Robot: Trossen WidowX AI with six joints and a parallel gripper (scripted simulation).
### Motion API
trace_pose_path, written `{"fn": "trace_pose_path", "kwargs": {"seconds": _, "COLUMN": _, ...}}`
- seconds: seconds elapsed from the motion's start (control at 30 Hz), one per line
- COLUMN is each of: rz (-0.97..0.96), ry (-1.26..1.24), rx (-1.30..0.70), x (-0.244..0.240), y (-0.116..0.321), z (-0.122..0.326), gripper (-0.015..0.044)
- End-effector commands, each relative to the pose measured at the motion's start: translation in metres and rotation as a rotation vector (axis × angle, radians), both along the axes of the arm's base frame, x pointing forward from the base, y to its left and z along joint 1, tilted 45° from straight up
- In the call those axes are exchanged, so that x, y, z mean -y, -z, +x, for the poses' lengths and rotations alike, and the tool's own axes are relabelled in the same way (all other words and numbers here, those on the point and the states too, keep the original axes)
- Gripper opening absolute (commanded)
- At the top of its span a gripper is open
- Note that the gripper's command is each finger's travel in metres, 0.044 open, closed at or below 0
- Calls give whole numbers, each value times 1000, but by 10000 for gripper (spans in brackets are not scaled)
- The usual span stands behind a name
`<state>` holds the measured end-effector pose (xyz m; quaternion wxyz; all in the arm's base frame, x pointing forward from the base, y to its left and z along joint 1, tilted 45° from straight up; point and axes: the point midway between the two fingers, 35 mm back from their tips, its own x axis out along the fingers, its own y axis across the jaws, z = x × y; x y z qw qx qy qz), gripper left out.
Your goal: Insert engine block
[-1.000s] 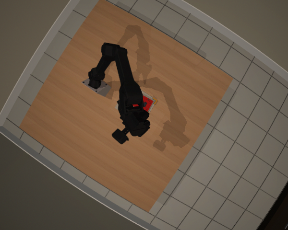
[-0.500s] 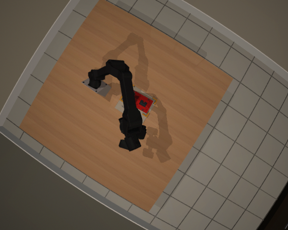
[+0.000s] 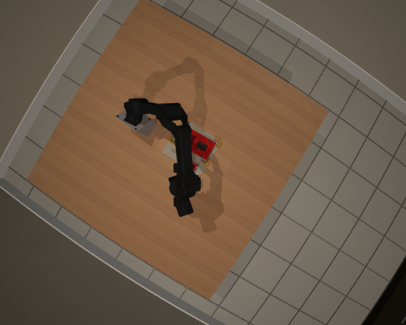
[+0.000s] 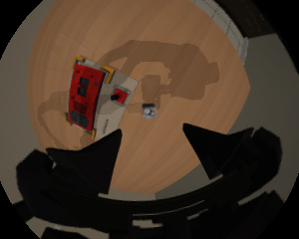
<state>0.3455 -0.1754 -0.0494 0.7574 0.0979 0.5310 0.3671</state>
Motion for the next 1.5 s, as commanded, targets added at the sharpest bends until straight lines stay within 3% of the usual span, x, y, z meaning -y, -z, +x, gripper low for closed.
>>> {"fn": "trace_pose_path", "kwargs": {"seconds": 0.0, "rz": 15, "ry": -14, "rx": 9, "x": -5, "y": 5, "z": -1, "gripper": 440}}
{"fn": "trace_pose_path", "kwargs": {"seconds": 0.17, "rz": 17, "ry": -14, "rx": 11, "x": -36, "y": 41, "z": 6, "gripper": 440}}
{"fn": "trace_pose_path", "kwargs": {"seconds": 1.47, "rz": 19, "ry": -14, "rx": 11, "x": -71, "y": 83, "z": 16, "gripper": 440}}
